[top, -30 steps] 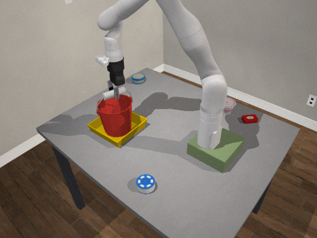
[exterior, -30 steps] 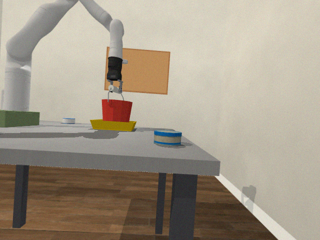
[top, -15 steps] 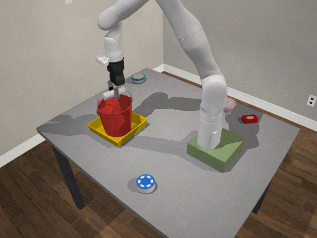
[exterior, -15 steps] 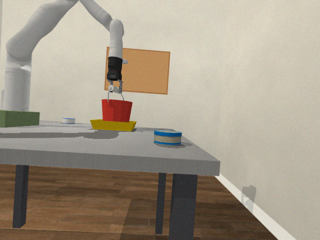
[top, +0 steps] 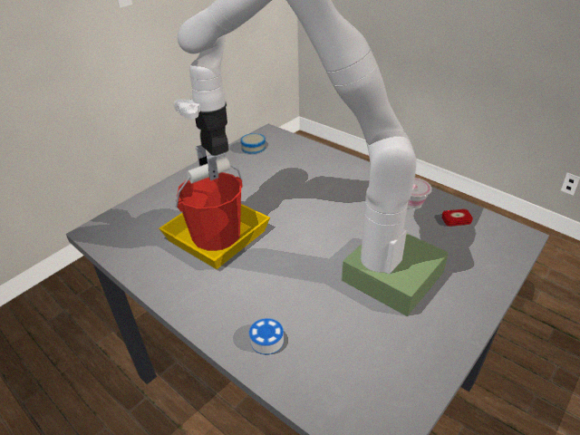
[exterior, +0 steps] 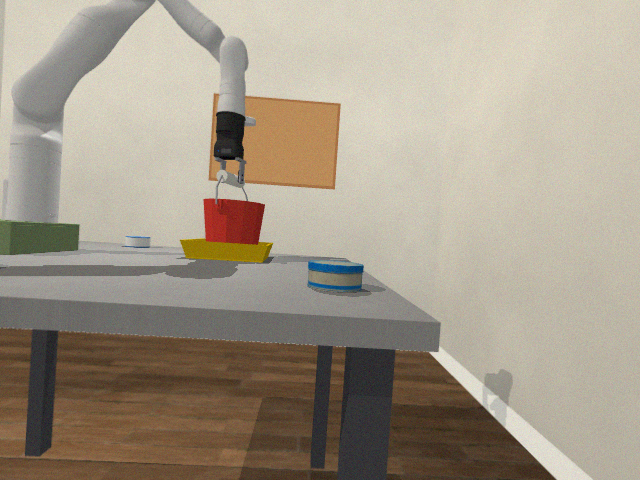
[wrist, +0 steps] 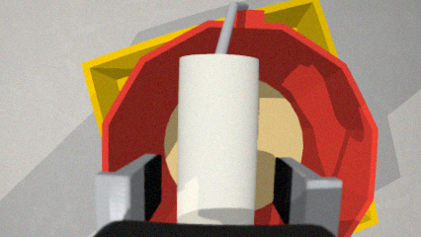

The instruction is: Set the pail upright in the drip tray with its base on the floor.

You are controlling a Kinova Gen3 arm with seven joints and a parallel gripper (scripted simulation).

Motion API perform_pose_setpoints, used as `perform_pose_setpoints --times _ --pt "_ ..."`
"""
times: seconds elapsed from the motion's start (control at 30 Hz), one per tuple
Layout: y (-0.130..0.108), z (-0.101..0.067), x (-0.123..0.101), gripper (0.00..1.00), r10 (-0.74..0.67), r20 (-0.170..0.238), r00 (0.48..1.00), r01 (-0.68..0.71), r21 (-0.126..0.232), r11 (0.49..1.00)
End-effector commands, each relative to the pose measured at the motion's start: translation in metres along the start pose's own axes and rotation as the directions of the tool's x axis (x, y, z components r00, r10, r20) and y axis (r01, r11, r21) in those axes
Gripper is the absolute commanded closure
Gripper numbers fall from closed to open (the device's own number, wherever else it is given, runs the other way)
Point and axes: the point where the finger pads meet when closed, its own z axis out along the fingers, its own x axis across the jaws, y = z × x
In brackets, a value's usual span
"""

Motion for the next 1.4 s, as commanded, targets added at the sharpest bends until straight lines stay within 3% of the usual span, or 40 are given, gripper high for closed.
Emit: perform_pose_setpoints --times 0.0,0.83,1.37 --pt "0.0 -0.006 0.0 0.0 0.0 -0.002 1.0 0.0 0.001 1.0" --pt "0.0 -0.057 0.0 0.0 0.0 -0.002 1.0 0.0 0.001 1.0" --pt "0.0 -0.075 0.0 0.0 0.0 -0.002 1.0 0.0 0.001 1.0"
